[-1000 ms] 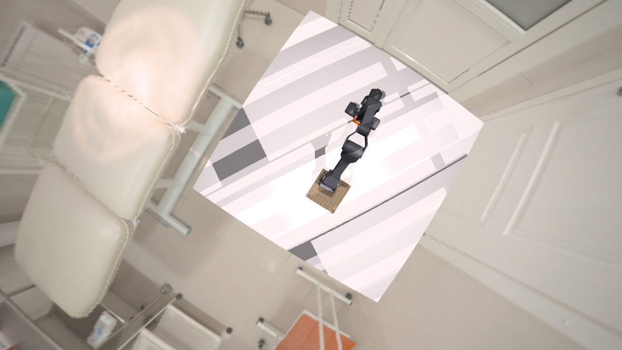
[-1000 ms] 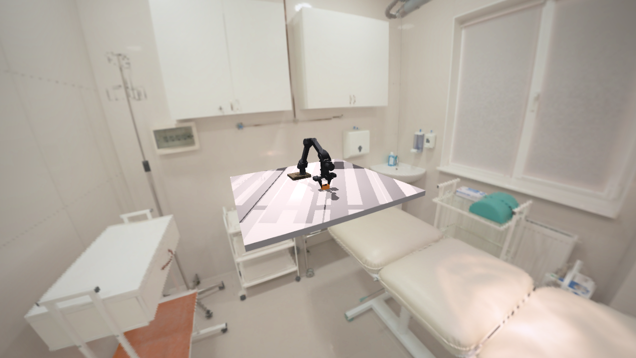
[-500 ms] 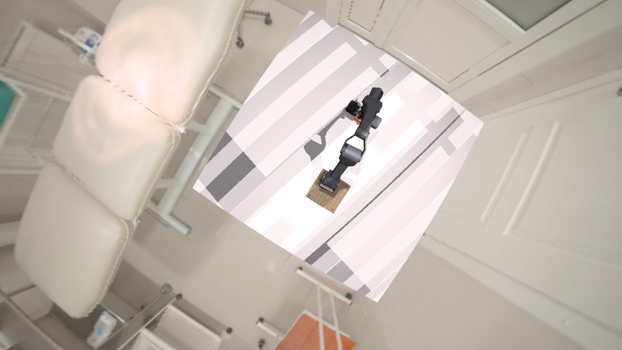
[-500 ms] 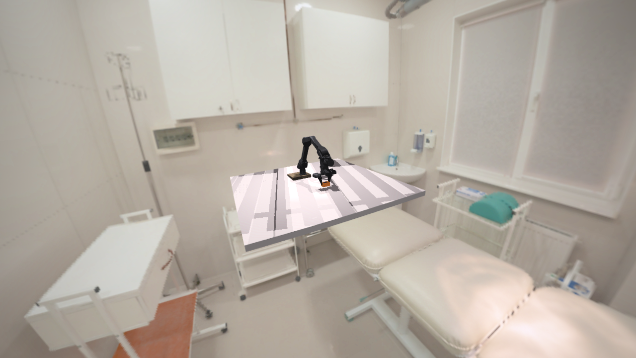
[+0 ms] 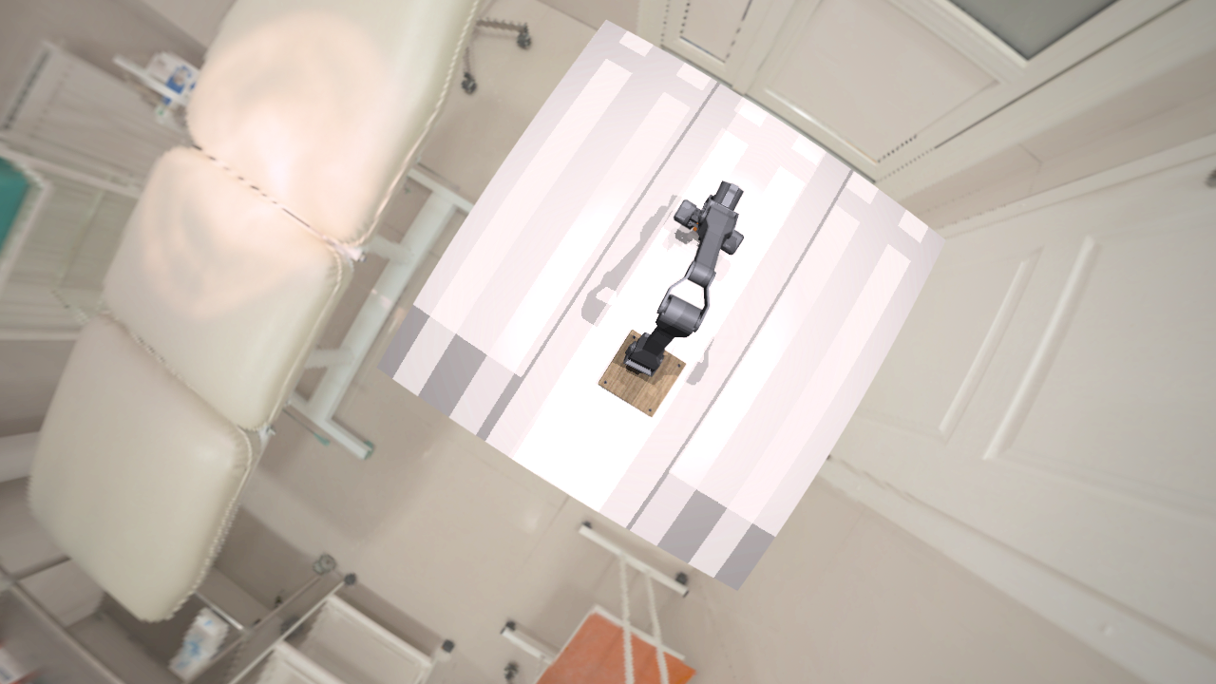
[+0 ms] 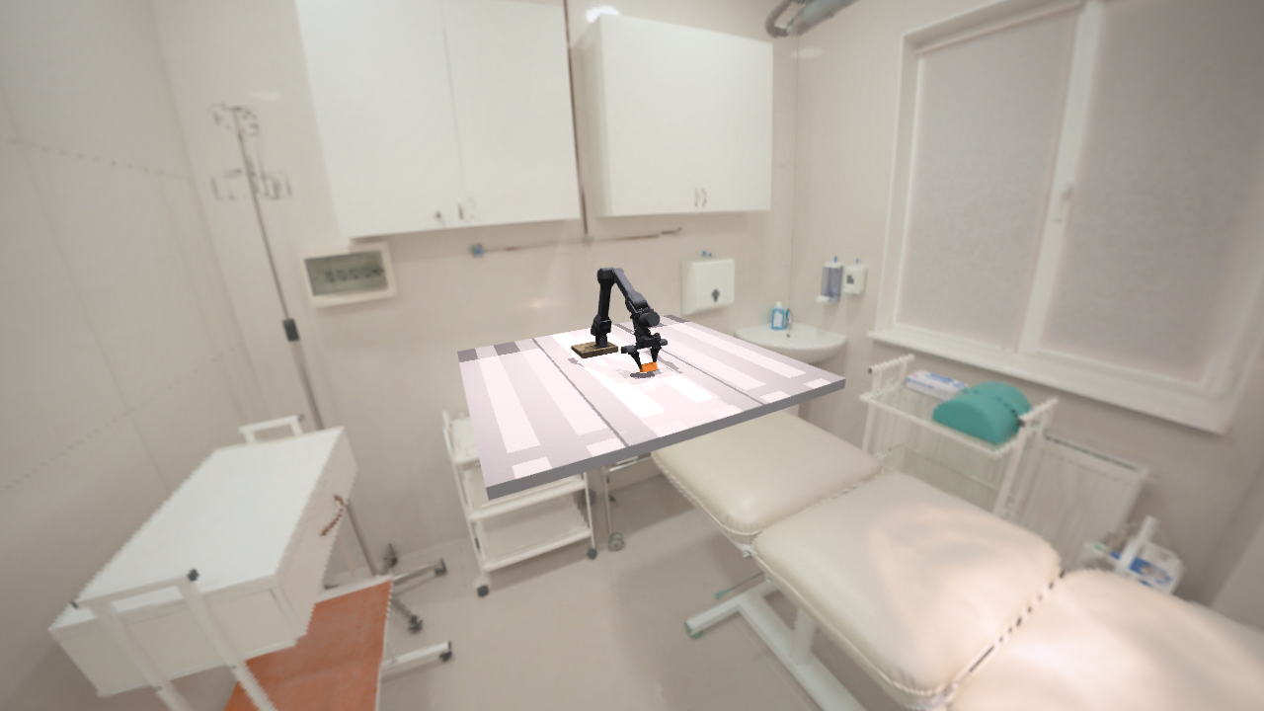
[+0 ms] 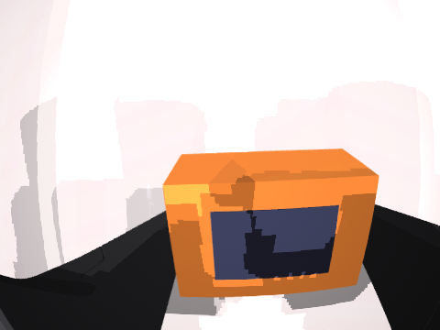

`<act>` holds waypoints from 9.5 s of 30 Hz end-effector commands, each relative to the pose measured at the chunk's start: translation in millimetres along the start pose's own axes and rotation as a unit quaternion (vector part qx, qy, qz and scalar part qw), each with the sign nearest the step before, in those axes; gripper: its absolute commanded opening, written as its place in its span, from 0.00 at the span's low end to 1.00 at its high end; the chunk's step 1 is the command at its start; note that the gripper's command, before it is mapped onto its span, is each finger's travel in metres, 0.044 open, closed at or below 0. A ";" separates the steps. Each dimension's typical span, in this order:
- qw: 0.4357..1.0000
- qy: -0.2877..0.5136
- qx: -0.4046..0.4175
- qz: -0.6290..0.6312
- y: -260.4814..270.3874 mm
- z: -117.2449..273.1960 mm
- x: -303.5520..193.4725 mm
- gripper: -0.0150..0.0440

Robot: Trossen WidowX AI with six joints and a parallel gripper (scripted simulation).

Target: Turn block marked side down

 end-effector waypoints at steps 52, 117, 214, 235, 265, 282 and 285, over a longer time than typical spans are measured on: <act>0.927 -0.372 0.057 -0.002 -9.8 -50.4 -63.4 0.25; 0.907 -0.416 0.064 -0.004 -12.1 -47.1 -73.2 1.00; 0.990 0.139 -0.022 -0.004 3.5 -3.7 25.0 1.00; 0.990 0.139 -0.022 -0.004 2.9 -15.3 21.3 0.67; 0.993 0.116 -0.019 -0.004 4.1 11.4 27.4 0.25; 1.000 0.003 -0.002 -0.002 2.5 4.4 12.0 0.25; 1.000 -0.017 0.001 -0.002 2.0 3.8 8.5 0.25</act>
Point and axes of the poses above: the point midway between the two fingers, 35 mm back from their tips, its own z axis back along the fingers, its own y axis across the jaws, x = y × z, the point moved 7 cm from there along z, back along the fingers, and after that the axes turned 9 degrees about -z, right-handed, at the moved point
